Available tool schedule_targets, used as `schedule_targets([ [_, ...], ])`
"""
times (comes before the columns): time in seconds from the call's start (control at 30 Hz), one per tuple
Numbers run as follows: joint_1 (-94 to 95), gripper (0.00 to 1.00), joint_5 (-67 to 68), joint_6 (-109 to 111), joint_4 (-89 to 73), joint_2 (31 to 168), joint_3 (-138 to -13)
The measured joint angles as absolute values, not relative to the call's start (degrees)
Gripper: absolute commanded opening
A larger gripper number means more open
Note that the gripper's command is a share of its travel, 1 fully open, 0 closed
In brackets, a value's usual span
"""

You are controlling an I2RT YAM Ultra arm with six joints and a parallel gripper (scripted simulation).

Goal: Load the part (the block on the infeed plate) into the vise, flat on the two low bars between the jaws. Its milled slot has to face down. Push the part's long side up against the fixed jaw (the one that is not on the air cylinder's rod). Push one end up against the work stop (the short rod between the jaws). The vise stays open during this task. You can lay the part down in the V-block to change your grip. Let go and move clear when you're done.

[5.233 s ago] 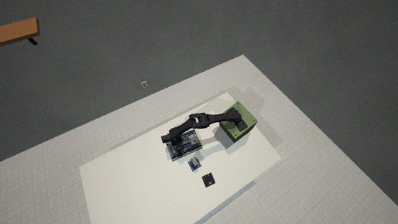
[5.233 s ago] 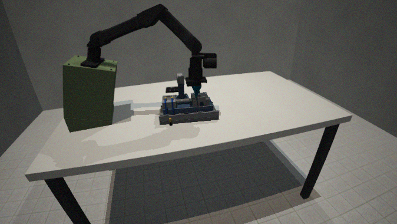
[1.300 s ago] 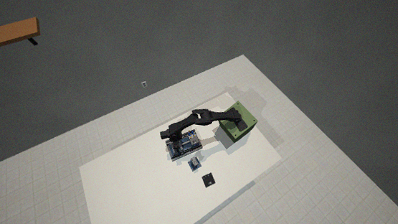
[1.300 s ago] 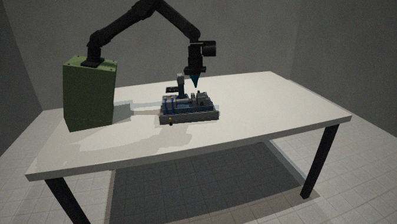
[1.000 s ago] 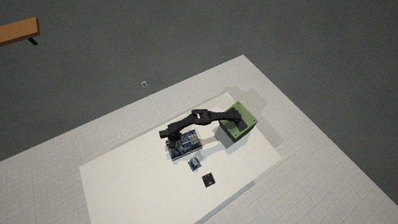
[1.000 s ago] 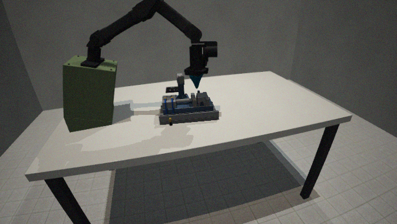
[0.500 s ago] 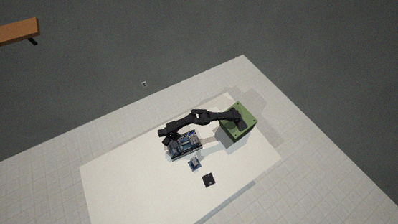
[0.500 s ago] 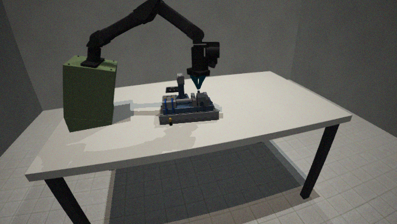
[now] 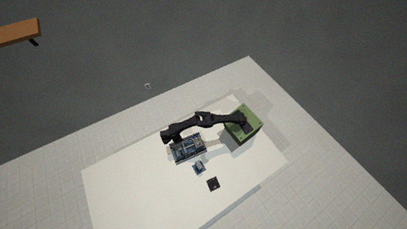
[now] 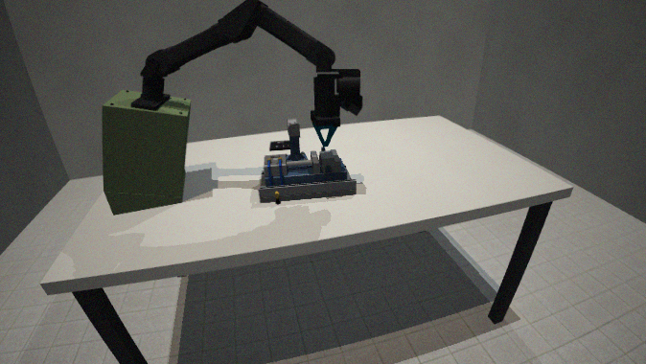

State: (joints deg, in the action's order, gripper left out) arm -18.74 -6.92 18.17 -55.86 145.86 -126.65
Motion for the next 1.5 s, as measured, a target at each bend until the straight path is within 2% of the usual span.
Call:
schedule_targets([
  [1.5, -18.76, 0.00, -6.98, 12.95, -58.26, 146.23, -128.99],
])
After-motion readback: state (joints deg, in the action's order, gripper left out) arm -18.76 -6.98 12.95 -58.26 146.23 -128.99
